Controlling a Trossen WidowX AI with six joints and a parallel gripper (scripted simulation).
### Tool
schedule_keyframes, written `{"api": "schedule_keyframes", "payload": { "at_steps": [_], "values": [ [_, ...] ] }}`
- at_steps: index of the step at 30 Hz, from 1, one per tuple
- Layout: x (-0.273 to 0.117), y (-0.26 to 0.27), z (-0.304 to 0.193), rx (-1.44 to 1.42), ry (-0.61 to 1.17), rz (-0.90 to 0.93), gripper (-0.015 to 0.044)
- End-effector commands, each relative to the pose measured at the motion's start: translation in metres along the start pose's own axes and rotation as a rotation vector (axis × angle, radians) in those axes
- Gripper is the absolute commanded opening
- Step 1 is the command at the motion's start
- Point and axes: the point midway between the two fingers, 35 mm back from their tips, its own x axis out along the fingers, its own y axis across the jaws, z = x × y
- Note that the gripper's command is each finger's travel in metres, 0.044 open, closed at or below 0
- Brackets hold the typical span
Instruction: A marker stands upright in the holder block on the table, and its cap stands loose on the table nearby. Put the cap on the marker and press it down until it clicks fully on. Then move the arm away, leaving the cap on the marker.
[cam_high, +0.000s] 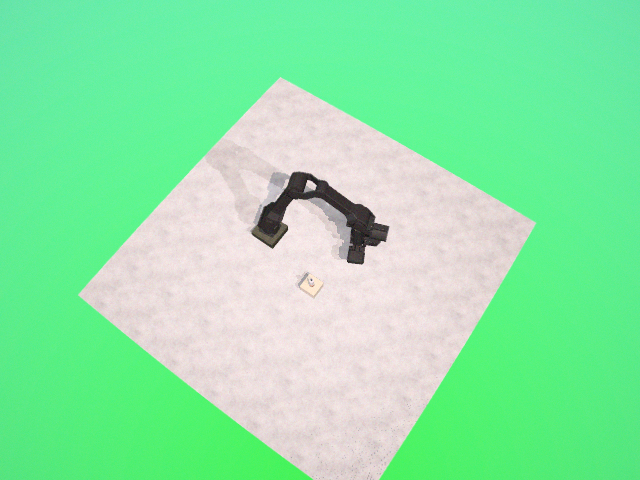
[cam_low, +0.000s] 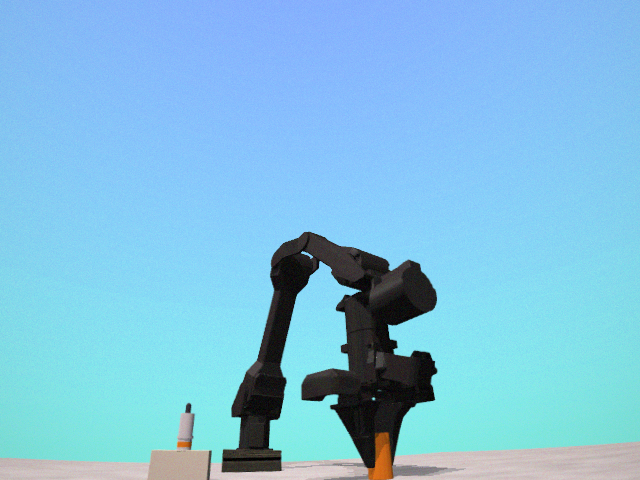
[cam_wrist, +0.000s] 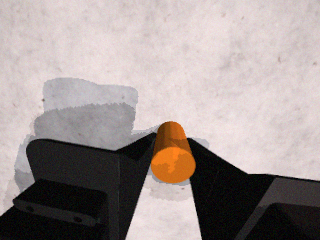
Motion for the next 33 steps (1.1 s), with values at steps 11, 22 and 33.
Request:
{"api": "schedule_keyframes", "payload": {
  "at_steps": [11, 22, 33],
  "values": [
    [-0.019, 0.000, 0.001, 0.005, 0.001, 0.003, 0.0000],
    [-0.052, -0.001, 0.001, 0.005, 0.001, 0.003, 0.0000],
    [-0.064, -0.017, -0.006, 0.006, 0.001, 0.000, 0.0000]
  ]
}}
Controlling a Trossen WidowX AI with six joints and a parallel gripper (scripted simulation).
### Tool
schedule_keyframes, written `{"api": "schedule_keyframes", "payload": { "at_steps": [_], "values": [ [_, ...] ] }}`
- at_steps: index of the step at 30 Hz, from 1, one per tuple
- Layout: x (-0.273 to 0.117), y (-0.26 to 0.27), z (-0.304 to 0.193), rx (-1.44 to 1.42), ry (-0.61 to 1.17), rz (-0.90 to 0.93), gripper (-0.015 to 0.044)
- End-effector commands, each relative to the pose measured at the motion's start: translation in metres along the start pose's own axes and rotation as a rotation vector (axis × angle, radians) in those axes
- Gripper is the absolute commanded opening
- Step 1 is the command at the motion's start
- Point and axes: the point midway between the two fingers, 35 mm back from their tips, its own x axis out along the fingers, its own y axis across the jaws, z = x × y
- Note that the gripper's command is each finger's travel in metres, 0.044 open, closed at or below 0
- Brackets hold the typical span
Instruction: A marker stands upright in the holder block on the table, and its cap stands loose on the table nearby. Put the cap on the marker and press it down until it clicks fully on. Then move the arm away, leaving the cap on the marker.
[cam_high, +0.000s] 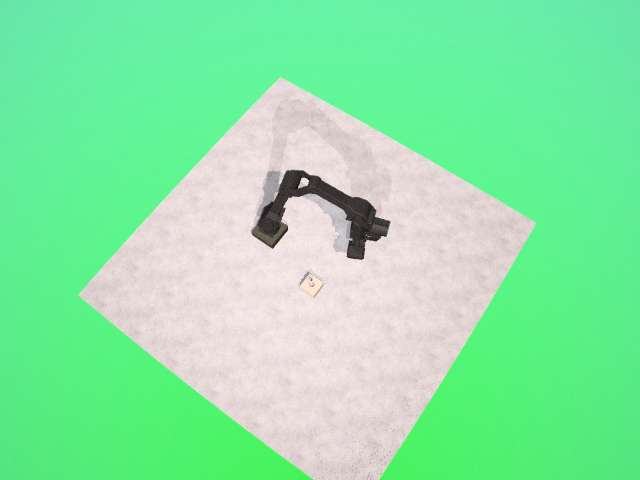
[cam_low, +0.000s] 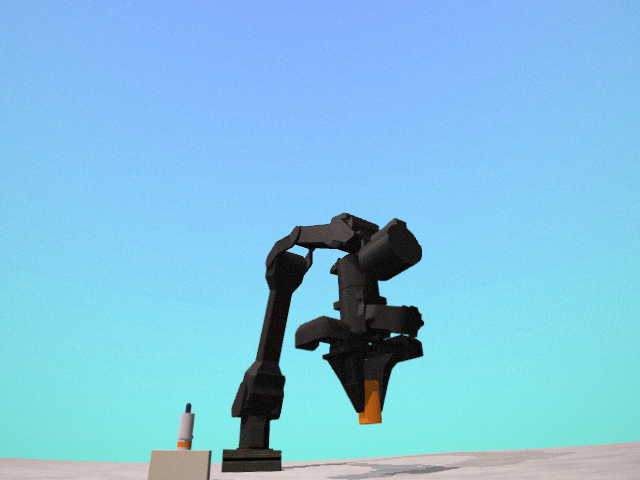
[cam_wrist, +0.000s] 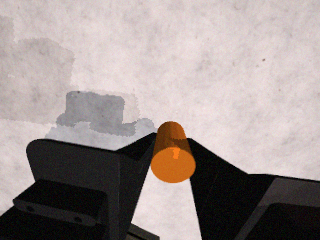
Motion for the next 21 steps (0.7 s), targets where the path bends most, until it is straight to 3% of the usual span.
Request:
{"api": "schedule_keyframes", "payload": {
  "at_steps": [1, 21],
  "values": [
    [-0.005, -0.014, -0.005, 0.000, -0.002, -0.001, 0.0000],
    [-0.021, -0.078, -0.041, 0.018, -0.020, -0.001, 0.0000]
  ]
}}
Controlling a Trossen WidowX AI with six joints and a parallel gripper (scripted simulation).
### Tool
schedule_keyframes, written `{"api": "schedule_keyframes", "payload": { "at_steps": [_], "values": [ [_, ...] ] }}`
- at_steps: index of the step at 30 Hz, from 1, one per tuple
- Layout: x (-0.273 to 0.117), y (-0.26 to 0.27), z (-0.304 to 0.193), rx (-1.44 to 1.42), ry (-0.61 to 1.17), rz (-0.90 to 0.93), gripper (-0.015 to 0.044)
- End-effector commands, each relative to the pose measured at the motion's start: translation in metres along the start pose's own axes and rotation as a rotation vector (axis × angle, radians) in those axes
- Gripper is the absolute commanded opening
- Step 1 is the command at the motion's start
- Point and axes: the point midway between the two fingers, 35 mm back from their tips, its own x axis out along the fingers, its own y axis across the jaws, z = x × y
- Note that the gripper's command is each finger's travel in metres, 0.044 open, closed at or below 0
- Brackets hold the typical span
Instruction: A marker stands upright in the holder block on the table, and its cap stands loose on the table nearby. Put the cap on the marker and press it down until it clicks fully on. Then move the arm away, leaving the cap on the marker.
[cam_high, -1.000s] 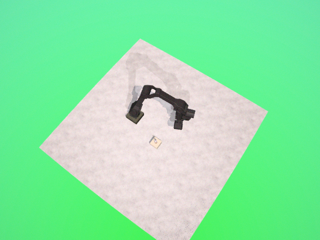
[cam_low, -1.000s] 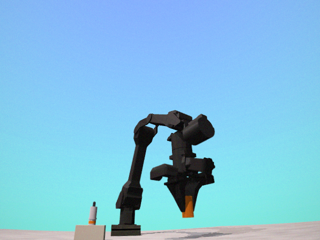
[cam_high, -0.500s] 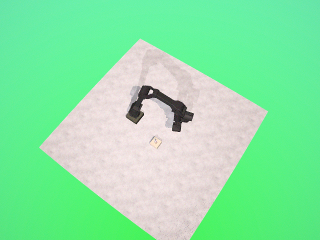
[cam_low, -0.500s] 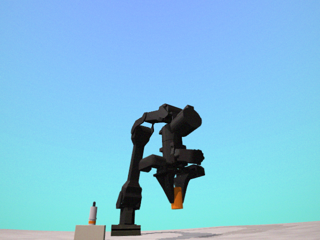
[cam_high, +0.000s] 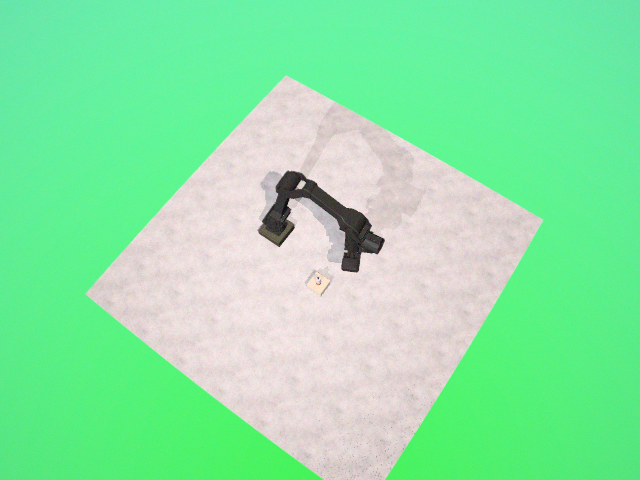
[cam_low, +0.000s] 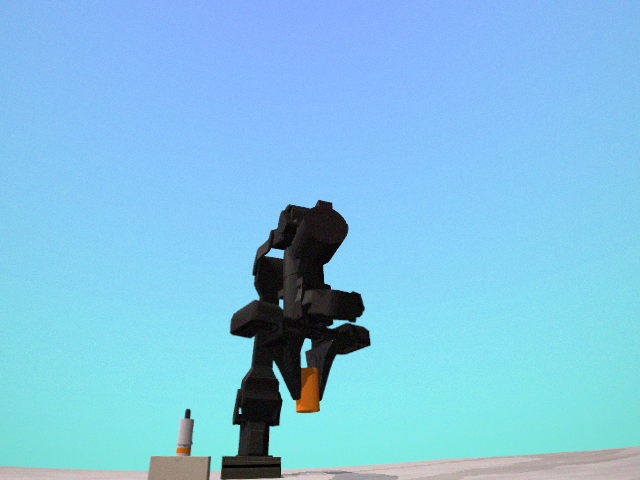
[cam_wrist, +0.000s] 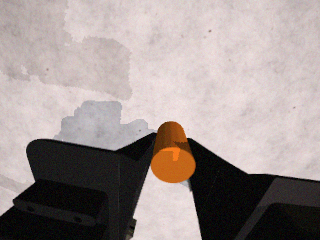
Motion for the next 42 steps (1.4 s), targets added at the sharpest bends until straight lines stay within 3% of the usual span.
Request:
{"api": "schedule_keyframes", "payload": {
  "at_steps": [1, 42],
  "values": [
    [-0.002, -0.010, -0.010, 0.004, -0.004, 0.008, 0.0000],
    [-0.029, -0.102, -0.111, -0.015, 0.032, -0.009, 0.0000]
  ]
}}
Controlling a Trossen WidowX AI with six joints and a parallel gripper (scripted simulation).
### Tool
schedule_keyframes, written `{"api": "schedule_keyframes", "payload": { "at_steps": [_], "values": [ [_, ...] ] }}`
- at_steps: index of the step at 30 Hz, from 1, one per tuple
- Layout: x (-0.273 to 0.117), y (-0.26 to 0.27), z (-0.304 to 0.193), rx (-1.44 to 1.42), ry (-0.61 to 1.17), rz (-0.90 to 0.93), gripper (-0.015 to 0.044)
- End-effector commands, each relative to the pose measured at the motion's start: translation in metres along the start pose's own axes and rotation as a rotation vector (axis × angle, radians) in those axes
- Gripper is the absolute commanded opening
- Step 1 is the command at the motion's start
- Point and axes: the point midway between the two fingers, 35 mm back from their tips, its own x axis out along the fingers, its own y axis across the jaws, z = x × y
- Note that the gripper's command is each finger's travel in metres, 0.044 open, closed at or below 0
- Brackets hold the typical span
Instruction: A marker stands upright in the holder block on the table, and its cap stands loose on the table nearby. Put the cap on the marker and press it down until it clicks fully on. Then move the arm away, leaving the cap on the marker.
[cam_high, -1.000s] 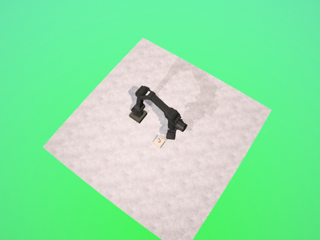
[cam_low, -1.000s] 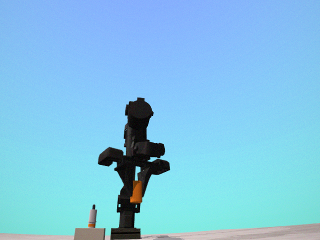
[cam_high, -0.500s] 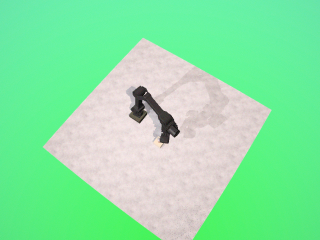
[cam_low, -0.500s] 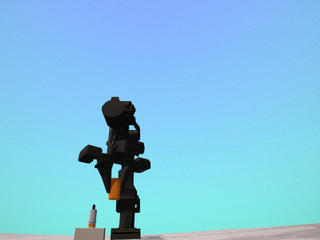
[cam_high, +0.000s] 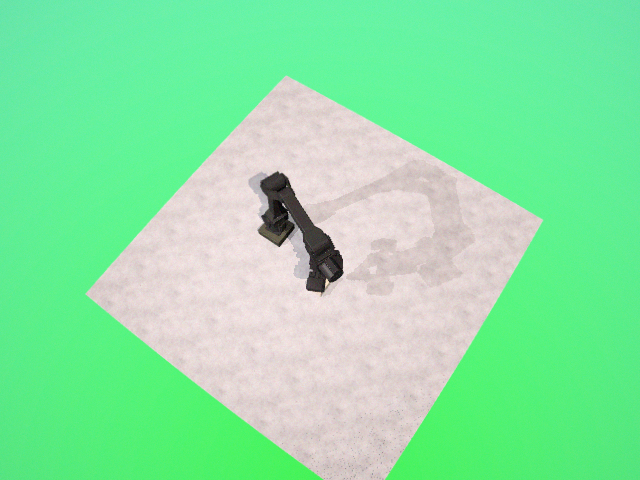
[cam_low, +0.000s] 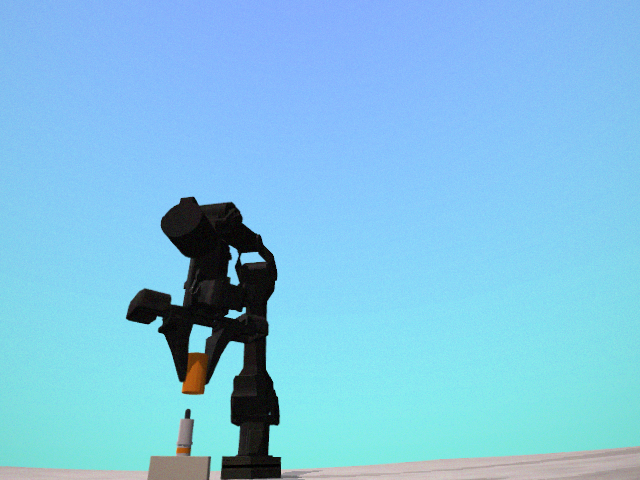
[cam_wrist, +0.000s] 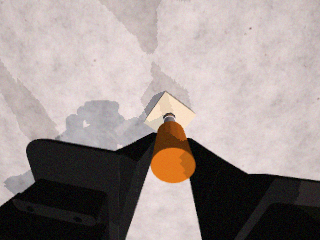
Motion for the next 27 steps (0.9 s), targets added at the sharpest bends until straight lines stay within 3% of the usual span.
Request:
{"api": "schedule_keyframes", "payload": {
  "at_steps": [1, 27],
  "values": [
    [0.000, -0.001, -0.006, -0.009, 0.007, 0.002, 0.0000],
    [0.034, -0.002, -0.005, -0.009, 0.007, 0.002, 0.0000]
  ]
}}
